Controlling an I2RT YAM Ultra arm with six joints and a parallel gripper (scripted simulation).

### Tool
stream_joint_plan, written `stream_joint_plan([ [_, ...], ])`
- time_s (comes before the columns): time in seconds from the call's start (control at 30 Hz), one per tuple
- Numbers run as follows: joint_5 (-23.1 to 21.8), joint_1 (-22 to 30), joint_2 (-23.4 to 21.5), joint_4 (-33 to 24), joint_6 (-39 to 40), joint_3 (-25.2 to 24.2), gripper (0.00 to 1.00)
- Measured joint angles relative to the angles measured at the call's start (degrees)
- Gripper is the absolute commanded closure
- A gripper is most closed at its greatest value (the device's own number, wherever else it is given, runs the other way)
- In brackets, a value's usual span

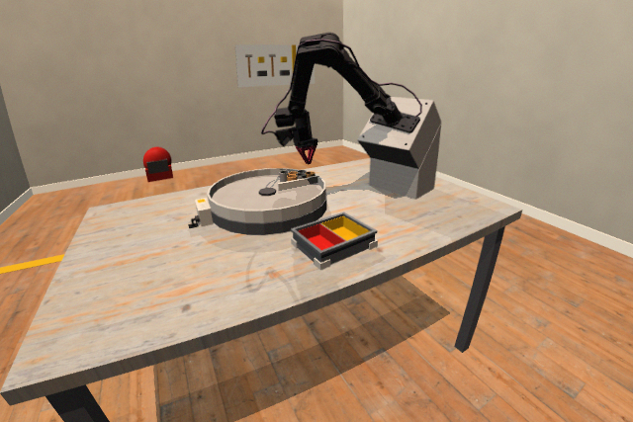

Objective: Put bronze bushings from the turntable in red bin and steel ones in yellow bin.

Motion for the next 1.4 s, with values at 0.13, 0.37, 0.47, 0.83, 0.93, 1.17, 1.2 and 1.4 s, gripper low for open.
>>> stream_joint_plan([
  [0.13, 0.0, 0.0, -0.5, 3.8, 0.9, 0.8, 0.86],
  [0.37, 0.1, 0.0, -0.3, 6.5, 1.5, 0.8, 0.86],
  [0.47, 0.1, 0.0, -0.3, 6.8, 1.5, 0.8, 0.86],
  [0.83, 0.1, 0.0, -0.3, 6.8, 1.5, 0.8, 0.86],
  [0.93, 0.1, 0.0, -0.3, 6.8, 1.5, 0.8, 0.86],
  [1.17, 0.1, 0.0, -0.3, 6.8, 1.5, 0.8, 0.86],
  [1.2, 0.1, 0.0, -0.3, 6.8, 1.5, 0.8, 0.86],
  [1.4, 0.1, 0.0, -0.1, 6.9, 1.3, 0.6, 0.86],
])
